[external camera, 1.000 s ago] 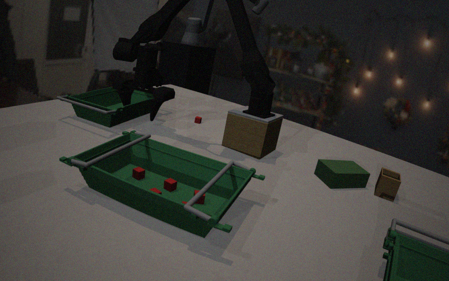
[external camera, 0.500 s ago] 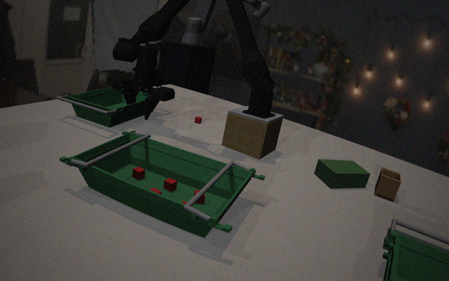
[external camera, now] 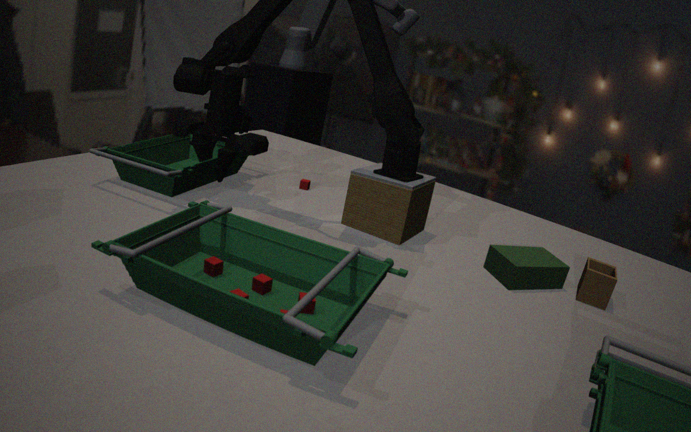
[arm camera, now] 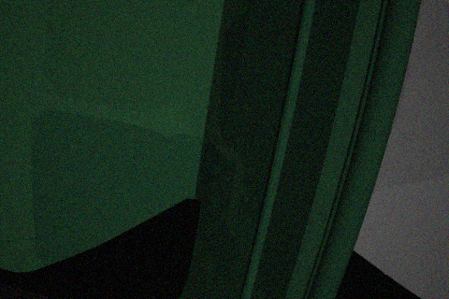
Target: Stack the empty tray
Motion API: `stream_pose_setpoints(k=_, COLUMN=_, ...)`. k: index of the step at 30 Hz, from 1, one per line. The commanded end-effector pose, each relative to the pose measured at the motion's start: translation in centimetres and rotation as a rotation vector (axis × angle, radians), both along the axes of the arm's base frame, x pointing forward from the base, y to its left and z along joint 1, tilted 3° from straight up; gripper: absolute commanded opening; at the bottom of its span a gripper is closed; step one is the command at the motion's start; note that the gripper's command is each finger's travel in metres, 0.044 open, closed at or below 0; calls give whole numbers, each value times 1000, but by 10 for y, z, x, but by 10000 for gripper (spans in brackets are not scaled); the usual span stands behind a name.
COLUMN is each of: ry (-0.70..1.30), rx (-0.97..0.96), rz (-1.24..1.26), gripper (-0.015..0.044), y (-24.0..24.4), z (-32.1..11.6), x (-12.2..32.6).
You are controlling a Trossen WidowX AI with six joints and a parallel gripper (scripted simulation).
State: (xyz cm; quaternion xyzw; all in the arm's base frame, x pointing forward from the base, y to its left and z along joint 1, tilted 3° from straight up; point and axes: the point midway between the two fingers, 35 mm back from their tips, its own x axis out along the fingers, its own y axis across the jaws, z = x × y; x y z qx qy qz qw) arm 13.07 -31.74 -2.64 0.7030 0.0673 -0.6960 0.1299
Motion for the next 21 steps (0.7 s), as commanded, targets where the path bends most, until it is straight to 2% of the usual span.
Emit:
stream_pose_setpoints(k=1, ry=-1, rx=6, rz=-4, gripper=109, y=1, z=0, x=0)
stream_pose_setpoints(k=13, ry=-1, rx=6, rz=-4, gripper=29, y=1, z=1, x=0)
stream_pose_setpoints(k=17, ry=-1, rx=6, rz=-4, gripper=3, y=1, z=16, x=0)
stream_pose_setpoints(k=21, ry=-2, rx=6, rz=-4, gripper=0, y=2, z=42, x=0)
